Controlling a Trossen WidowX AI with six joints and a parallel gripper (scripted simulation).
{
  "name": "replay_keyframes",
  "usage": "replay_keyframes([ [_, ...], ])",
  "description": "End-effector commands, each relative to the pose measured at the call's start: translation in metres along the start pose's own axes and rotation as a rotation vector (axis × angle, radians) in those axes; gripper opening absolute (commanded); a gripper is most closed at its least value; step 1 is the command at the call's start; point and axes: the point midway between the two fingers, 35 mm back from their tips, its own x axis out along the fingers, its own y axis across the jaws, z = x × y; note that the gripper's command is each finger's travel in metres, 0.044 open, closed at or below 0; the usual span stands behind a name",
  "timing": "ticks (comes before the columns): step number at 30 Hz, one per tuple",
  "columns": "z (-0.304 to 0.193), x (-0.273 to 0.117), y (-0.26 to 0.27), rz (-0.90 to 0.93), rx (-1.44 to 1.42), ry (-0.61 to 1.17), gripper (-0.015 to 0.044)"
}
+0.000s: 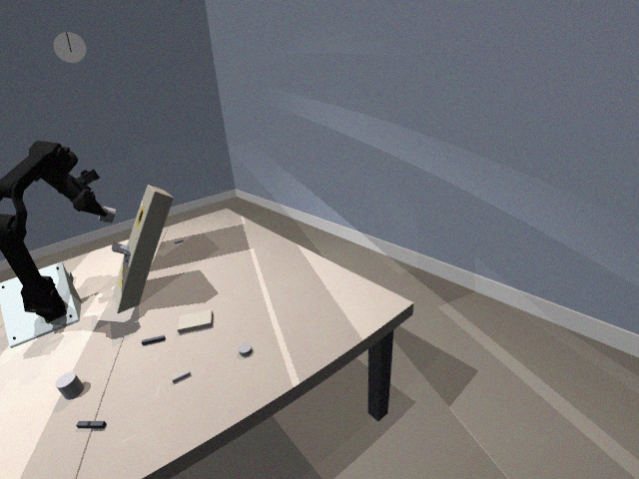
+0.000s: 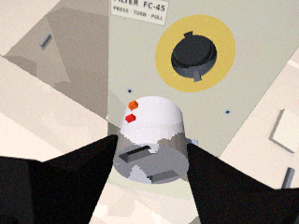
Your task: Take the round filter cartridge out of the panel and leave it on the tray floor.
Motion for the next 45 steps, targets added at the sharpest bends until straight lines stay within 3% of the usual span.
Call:
replay_keyframes([
  [1, 0.003, 0.001, 0.018, -0.006, 0.028, 0.011, 0.0000],
  [13, 0.005, 0.012, 0.068, -0.039, 0.095, 0.048, 0.0000],
  [16, -0.001, 0.009, 0.065, -0.007, 0.021, 0.056, 0.0000],
  [40, -0.088, -0.043, 0.221, 0.538, -0.836, 0.050, 0.0000],
  [45, -0.091, -0.045, 0.225, 0.554, -0.860, 0.044, 0.0000],
])
